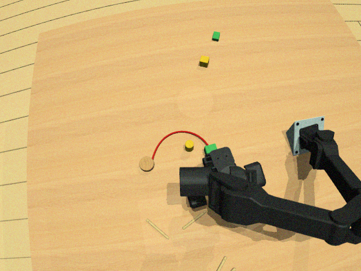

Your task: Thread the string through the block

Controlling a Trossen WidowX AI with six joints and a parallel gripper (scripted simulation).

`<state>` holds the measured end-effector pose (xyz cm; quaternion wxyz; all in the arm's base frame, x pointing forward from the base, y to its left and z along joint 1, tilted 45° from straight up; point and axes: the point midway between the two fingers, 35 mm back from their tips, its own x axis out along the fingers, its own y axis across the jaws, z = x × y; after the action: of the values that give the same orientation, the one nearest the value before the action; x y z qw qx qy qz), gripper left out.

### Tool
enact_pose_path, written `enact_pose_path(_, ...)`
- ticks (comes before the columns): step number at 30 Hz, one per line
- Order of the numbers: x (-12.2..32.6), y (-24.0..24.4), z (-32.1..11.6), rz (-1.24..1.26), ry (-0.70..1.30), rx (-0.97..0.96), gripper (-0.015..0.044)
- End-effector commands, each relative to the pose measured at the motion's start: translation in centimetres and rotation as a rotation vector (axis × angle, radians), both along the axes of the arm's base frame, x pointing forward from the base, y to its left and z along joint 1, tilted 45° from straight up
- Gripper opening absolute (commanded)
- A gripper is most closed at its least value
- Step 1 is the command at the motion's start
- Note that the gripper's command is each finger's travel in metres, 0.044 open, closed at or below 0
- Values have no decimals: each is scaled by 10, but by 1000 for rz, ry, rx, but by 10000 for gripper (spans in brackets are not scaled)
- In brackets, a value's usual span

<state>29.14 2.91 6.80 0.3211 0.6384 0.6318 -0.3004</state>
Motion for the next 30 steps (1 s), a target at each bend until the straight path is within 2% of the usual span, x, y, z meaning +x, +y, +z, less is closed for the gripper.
enact_pose_path(1, 2, 3, 6, 0, -4, 0, 0)
enact_pose_path(30, -2, 29, 13, -47, -50, 2, 0)
